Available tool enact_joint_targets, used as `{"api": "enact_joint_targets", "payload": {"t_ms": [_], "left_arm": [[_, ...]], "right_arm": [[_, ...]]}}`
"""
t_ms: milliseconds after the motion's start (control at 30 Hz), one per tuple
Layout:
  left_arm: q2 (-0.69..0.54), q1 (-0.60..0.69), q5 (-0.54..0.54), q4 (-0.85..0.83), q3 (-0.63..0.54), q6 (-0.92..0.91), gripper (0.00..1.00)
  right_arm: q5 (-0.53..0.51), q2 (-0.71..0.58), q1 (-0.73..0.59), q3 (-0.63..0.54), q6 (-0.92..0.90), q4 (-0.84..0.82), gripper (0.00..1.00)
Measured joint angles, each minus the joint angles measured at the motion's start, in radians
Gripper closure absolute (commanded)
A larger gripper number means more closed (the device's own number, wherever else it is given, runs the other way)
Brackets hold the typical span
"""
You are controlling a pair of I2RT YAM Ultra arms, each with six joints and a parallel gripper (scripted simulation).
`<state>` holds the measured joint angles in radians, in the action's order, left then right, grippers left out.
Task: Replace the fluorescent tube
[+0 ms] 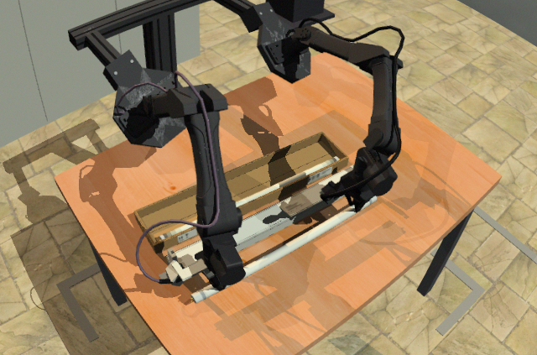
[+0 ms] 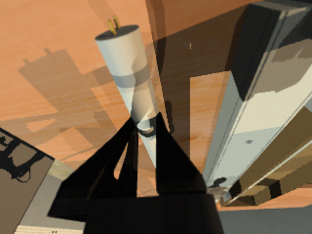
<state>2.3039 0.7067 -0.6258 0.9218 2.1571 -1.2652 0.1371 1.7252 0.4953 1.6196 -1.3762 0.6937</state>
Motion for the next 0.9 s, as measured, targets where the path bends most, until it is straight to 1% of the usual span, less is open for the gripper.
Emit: {"api": "enact_joint_targets", "payload": {"t_ms": [567,900], "left_arm": [[0.000,0.000,-0.001,-0.001,-0.011,0.004,0.89],[-0.010,0.009,-0.007,0.033,0.003,0.018,0.89]], "right_arm": [[0.001,-0.002,0.002,-0.002,0.002,0.008,0.89],[0.005,-0.019,0.002,0.004,0.004,0.034,0.89]]}}
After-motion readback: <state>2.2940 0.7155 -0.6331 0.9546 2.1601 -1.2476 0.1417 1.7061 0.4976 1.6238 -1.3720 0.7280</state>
